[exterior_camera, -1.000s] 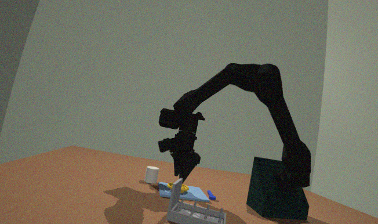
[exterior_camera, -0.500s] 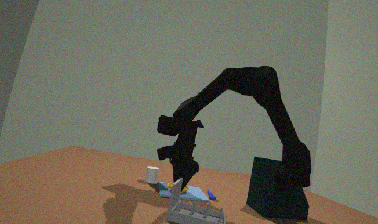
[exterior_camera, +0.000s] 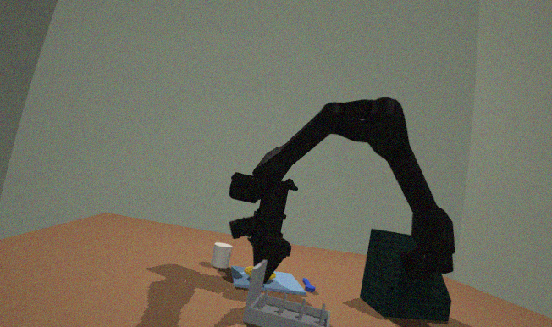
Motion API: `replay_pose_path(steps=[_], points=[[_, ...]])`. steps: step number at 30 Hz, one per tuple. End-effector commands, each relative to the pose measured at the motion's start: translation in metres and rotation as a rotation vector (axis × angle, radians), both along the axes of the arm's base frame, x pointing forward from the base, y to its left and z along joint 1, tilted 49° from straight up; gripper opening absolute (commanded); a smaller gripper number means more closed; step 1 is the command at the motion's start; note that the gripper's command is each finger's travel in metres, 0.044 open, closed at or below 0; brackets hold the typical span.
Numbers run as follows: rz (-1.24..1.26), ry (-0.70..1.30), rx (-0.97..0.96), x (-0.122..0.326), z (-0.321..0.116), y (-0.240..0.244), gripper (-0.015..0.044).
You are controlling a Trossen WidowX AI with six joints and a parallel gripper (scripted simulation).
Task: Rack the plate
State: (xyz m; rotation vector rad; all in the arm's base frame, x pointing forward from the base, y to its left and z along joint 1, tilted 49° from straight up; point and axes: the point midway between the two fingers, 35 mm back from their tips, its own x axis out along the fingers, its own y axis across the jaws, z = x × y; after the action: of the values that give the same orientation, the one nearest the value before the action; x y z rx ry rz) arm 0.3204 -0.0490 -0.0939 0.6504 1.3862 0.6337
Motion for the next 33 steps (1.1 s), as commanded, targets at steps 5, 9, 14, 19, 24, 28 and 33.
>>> replay_pose_path(steps=[5, 9, 14, 19, 24, 28, 33], points=[[-0.004, 0.002, 0.003, 0.0, 0.0, 0.001, 0.0329], [-0.005, 0.001, 0.003, 0.0, 0.0, 0.0, 0.0263], [-0.009, -0.008, -0.011, 0.003, 0.014, -0.022, 0.0132], [-0.011, -0.014, -0.023, 0.003, 0.03, -0.045, 0.0], [-0.01, -0.009, -0.02, 0.002, 0.045, -0.063, 0.0], [-0.009, -0.004, -0.017, 0.0, 0.058, -0.077, 0.0], [-0.007, -0.001, -0.012, -0.001, 0.07, -0.091, 0.0]])
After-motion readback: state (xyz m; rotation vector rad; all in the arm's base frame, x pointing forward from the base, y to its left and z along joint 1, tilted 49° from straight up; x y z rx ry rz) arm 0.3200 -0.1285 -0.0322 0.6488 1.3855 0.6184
